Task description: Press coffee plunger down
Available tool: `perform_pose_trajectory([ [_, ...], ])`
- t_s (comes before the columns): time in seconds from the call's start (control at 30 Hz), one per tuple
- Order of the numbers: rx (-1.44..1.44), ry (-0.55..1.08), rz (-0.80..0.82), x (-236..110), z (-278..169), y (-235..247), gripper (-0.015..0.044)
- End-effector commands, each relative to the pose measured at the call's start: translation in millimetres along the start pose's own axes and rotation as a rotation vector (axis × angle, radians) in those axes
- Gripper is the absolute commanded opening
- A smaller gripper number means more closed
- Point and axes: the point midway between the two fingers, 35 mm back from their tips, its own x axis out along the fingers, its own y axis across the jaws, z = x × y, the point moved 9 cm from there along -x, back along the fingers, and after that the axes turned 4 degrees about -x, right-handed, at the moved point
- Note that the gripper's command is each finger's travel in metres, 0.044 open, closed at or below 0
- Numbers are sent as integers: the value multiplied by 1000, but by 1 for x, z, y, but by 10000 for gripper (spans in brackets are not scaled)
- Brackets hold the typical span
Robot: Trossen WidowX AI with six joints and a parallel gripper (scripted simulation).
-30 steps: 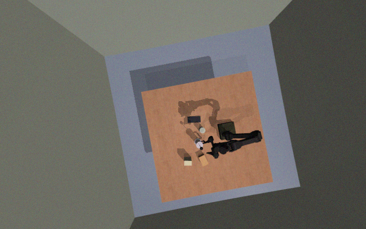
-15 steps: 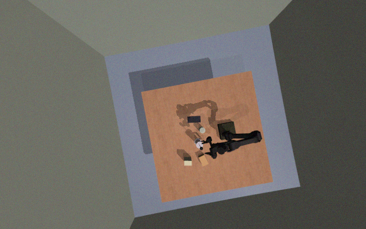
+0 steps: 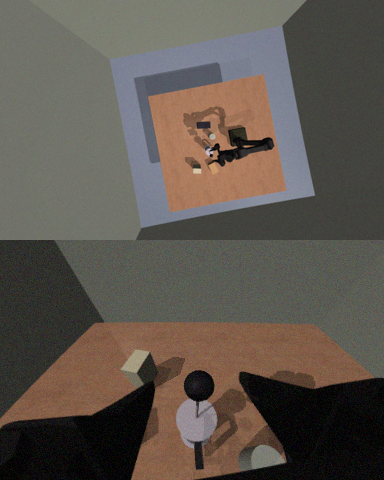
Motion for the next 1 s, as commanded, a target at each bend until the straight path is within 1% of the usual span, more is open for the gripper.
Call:
perform_pose_trajectory([
  [0.0,5,-2,-4,2,0,0,361],
  [0.3,5,-2,-4,2,0,0,125],
  [0.67,5,-2,-4,3,0,0,121],
  [0.97,5,-2,-4,11,-10,0,121],
])
